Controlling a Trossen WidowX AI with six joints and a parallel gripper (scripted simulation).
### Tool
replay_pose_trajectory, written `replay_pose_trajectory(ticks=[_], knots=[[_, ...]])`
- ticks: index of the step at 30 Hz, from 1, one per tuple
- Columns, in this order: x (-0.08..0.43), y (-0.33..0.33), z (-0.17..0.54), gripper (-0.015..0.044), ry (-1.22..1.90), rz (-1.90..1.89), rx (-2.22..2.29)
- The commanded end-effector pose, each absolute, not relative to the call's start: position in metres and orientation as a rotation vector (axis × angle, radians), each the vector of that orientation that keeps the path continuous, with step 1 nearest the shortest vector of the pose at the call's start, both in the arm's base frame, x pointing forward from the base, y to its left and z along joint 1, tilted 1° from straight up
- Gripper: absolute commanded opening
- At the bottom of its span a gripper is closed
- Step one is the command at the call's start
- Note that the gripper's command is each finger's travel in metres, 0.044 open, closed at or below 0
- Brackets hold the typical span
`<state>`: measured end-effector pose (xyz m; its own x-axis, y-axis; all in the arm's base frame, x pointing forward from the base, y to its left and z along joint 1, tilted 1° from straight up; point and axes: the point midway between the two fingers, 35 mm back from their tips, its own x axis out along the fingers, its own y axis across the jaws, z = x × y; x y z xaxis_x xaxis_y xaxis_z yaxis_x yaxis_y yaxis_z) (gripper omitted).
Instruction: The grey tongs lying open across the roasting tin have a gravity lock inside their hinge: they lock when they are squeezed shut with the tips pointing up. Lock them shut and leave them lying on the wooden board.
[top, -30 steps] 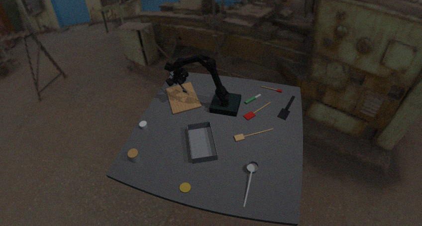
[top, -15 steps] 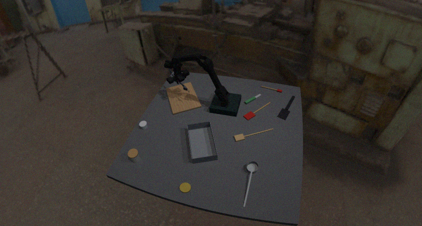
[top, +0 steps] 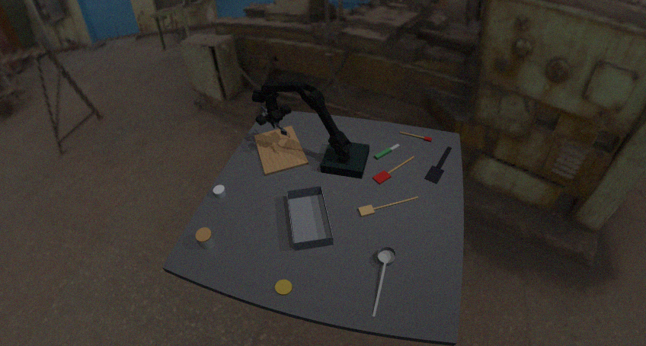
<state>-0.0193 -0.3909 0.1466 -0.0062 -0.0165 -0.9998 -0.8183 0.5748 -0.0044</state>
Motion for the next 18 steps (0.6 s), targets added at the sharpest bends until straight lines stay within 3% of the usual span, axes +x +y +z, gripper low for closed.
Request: replay_pose_trajectory(ticks=[1, 18], knots=[[-0.019, -0.392, 0.148, -0.015, 1.45, 0.728, -0.758], [-0.019, -0.397, 0.122, -0.015, 1.45, 0.728, -0.758]])
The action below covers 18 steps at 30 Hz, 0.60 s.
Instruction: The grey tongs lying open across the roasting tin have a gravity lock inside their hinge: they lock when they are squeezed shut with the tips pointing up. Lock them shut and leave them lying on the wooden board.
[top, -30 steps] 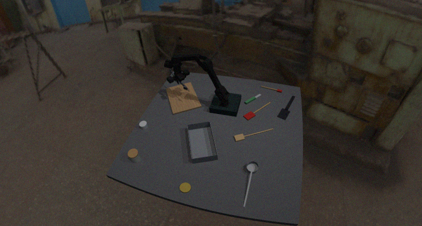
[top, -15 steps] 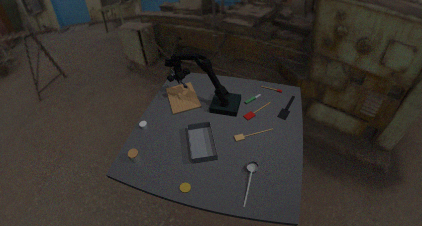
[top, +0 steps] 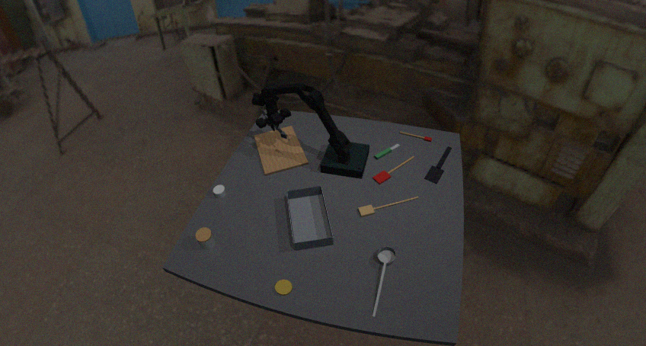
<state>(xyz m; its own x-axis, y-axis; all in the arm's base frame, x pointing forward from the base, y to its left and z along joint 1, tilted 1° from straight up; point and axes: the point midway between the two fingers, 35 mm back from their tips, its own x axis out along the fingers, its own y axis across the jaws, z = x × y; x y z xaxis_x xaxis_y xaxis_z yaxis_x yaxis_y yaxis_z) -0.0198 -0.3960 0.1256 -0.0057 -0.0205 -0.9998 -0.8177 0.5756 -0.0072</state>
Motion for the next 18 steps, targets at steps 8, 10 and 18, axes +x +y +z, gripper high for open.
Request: replay_pose_trajectory(ticks=[8, 10, 18], knots=[[-0.019, -0.398, 0.109, -0.015, 1.451, 0.727, -0.758], [-0.019, -0.398, 0.105, -0.015, 1.451, 0.727, -0.758], [-0.019, -0.399, 0.092, -0.015, 1.451, 0.727, -0.758]])
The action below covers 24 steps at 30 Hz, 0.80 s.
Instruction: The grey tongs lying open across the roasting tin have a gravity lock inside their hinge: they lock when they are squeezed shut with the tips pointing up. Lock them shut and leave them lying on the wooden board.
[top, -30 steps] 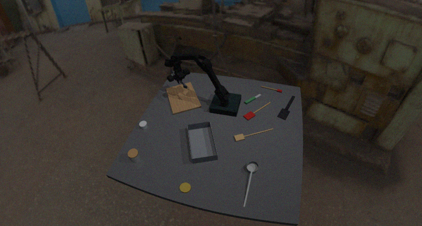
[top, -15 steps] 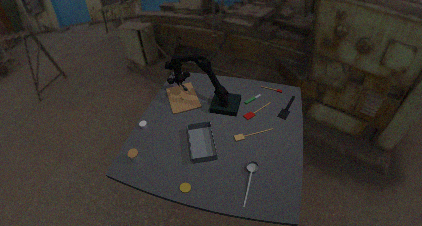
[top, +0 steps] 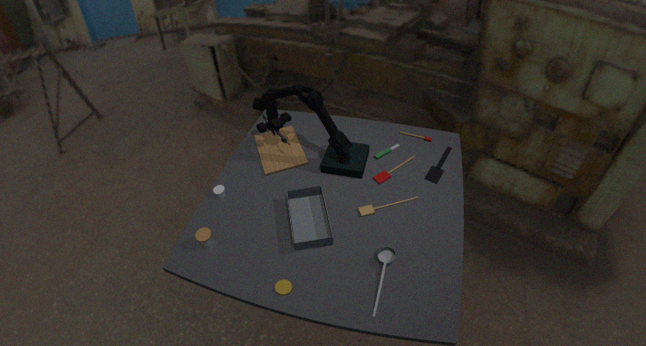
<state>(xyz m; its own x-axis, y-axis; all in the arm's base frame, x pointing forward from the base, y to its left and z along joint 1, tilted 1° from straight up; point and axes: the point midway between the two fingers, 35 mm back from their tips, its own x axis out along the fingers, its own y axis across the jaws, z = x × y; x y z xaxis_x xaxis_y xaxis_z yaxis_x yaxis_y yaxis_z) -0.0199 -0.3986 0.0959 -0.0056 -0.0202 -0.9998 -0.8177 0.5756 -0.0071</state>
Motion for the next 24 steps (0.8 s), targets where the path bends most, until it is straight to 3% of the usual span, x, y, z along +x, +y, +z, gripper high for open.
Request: replay_pose_trajectory(ticks=[1, 24], knots=[[-0.019, -0.399, 0.091, -0.015, 1.451, 0.727, -0.758], [-0.019, -0.397, 0.053, -0.015, 1.45, 0.728, -0.758]])
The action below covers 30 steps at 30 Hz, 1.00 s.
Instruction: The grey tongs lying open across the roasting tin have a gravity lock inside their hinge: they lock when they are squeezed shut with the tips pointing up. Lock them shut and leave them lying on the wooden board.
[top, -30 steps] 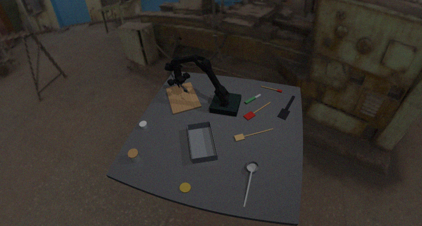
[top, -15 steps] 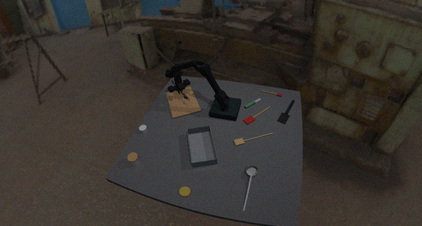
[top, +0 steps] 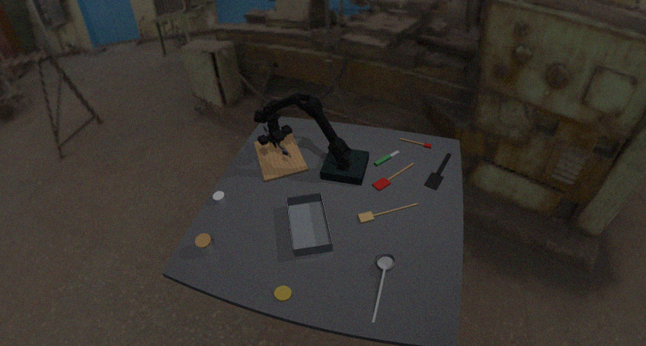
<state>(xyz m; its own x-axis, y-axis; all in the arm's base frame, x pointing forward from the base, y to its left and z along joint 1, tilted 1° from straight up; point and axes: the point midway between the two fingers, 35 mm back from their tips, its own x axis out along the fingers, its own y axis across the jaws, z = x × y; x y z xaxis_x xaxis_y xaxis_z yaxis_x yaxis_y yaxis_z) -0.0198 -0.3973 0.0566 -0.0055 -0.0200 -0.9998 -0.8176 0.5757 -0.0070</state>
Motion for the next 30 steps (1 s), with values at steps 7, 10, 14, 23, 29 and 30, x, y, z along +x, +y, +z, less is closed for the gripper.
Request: replay_pose_trajectory(ticks=[7, 10, 14, 23, 29, 30], knots=[[-0.019, -0.395, 0.042, -0.015, 1.45, 0.728, -0.758], [-0.019, -0.395, 0.037, -0.015, 1.45, 0.728, -0.758], [-0.019, -0.394, 0.035, -0.015, 1.45, 0.728, -0.758], [-0.02, -0.394, 0.035, 0.006, 1.452, 0.737, -0.759], [-0.02, -0.394, 0.035, 0.0218, 1.452, 0.737, -0.759], [-0.02, -0.394, 0.035, 0.0244, 1.452, 0.737, -0.759]])
